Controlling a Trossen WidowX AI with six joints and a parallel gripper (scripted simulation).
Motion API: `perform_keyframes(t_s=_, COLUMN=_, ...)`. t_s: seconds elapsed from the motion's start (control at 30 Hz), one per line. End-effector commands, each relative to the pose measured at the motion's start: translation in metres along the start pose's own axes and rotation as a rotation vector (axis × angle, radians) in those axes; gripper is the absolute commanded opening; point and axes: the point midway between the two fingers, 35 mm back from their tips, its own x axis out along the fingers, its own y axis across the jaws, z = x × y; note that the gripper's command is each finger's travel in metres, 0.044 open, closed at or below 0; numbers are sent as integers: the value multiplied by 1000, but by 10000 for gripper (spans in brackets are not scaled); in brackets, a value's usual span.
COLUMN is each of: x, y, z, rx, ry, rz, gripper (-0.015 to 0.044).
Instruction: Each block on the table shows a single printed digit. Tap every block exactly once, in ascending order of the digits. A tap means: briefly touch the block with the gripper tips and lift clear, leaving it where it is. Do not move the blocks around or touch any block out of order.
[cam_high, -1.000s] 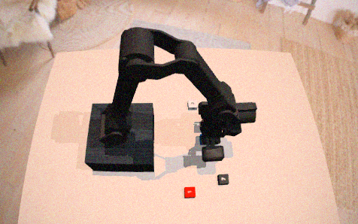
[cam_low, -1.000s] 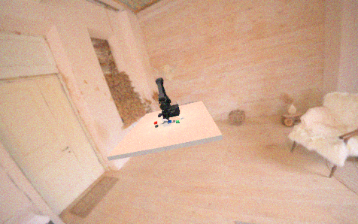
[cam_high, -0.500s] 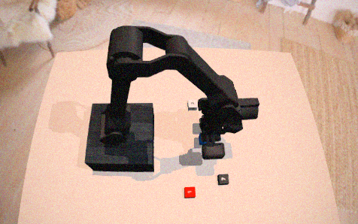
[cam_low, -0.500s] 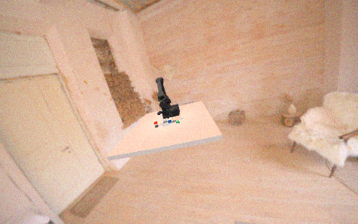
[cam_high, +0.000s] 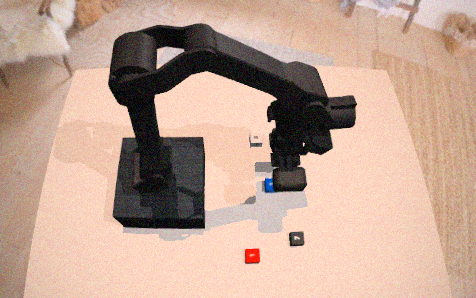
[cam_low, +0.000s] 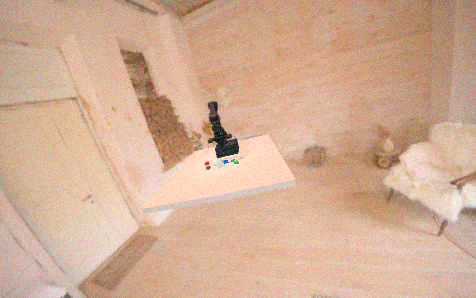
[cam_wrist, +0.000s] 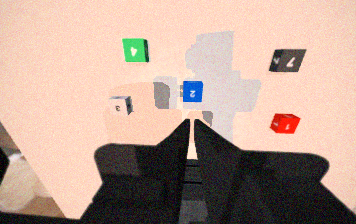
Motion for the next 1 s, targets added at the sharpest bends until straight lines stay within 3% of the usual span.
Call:
perform_keyframes(t_s=0.0, x=-4, y=46, z=-7, rx=-12, ry=-4, rz=5, gripper=20)
perform_keyframes(t_s=0.23, x=-5, y=126, z=-43, rx=-12, ry=-2, rz=12, gripper=20)
perform_keyframes(t_s=0.43, x=-2, y=129, z=-44, rx=-12, ry=-2, rz=13, gripper=20)
perform_keyframes(t_s=0.6, x=73, y=129, z=-44, rx=-12, ry=-1, rz=12, gripper=20)
perform_keyframes(t_s=0.97, x=82, y=129, z=-44, rx=-12, ry=-1, rz=12, gripper=20)
